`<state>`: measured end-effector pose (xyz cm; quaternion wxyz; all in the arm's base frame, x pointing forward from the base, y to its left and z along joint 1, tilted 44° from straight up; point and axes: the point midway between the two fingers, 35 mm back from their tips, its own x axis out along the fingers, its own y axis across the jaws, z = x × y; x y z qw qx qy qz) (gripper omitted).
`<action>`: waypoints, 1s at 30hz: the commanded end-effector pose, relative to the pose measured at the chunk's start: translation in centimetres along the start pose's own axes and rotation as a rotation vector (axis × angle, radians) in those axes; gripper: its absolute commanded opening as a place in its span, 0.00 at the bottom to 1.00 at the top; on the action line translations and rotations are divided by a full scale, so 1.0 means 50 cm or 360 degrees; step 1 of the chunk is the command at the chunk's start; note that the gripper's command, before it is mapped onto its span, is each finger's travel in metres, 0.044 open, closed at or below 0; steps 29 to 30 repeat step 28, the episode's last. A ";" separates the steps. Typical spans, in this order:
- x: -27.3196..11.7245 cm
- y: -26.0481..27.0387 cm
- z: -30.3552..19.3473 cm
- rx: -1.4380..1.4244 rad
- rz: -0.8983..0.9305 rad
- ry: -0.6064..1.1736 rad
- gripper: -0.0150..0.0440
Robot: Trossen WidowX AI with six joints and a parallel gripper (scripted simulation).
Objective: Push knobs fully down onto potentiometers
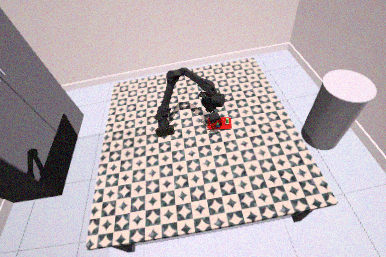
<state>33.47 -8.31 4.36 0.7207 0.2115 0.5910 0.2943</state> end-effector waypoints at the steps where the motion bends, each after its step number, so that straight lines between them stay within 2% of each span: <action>1: -0.020 0.028 -0.082 -0.0007 -0.0003 0.0003 1.00; 5: -0.024 0.061 -0.172 -0.0007 0.0008 0.0003 1.00; 7: -0.024 0.067 -0.187 -0.0007 0.0010 0.0002 1.00; 30: -0.024 0.067 -0.187 -0.0007 0.0010 0.0002 1.00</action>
